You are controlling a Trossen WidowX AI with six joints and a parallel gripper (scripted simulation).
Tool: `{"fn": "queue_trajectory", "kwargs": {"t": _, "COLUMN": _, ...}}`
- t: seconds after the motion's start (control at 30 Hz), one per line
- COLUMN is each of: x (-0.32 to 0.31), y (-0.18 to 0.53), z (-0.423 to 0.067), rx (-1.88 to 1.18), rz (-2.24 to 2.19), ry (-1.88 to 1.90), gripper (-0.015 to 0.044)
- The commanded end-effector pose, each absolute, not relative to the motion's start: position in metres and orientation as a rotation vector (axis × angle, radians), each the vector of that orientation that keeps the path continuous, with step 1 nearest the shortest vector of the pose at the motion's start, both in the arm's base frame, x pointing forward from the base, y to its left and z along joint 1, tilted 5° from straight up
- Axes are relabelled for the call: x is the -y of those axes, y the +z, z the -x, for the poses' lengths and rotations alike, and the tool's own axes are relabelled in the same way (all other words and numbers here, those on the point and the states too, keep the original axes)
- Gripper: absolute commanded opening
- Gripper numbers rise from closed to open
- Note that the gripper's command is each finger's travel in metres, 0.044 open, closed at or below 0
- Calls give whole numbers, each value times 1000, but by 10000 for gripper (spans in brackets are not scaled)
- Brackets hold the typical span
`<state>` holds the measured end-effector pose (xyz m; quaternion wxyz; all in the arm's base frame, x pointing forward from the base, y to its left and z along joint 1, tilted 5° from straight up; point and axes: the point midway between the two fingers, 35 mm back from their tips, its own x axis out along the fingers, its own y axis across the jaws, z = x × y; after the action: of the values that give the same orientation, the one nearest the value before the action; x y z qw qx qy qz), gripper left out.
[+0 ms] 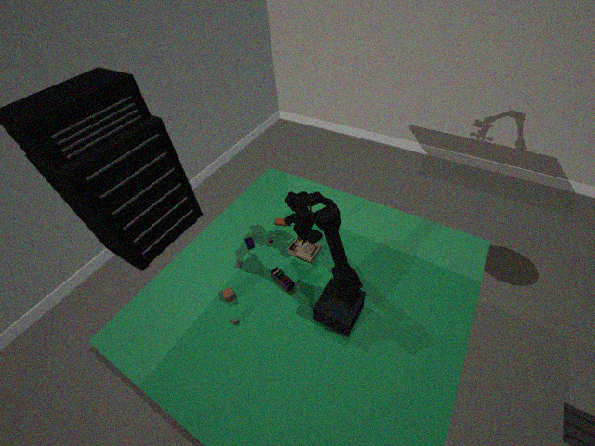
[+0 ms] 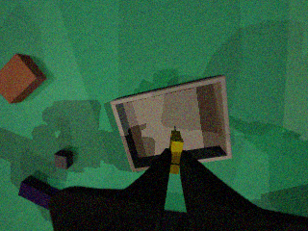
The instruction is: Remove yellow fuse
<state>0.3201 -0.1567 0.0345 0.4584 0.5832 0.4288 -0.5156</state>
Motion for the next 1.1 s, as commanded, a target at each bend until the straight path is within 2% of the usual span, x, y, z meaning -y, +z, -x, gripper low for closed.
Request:
{"fn": "queue_trajectory", "kwargs": {"t": 0.0, "x": 156, "y": 27, "z": -321, "rx": -1060, "rz": -1435, "ry": -1264, "gripper": 0}}
{"fn": "queue_trajectory", "kwargs": {"t": 0.47, "x": 155, "y": 7, "z": -322, "rx": -1060, "rz": -1435, "ry": -1264, "gripper": 0}}
{"fn": "queue_trajectory", "kwargs": {"t": 0.87, "x": 156, "y": 11, "z": -322, "rx": -1060, "rz": -1433, "ry": -1268, "gripper": 315}}
{"fn": "queue_trajectory", "kwargs": {"t": 0.9, "x": 156, "y": 14, "z": -322, "rx": -1060, "rz": -1434, "ry": -1267, "gripper": 330}}
{"fn": "queue_trajectory", "kwargs": {"t": 1.07, "x": 157, "y": 47, "z": -318, "rx": -1060, "rz": -1435, "ry": -1264, "gripper": 330}}
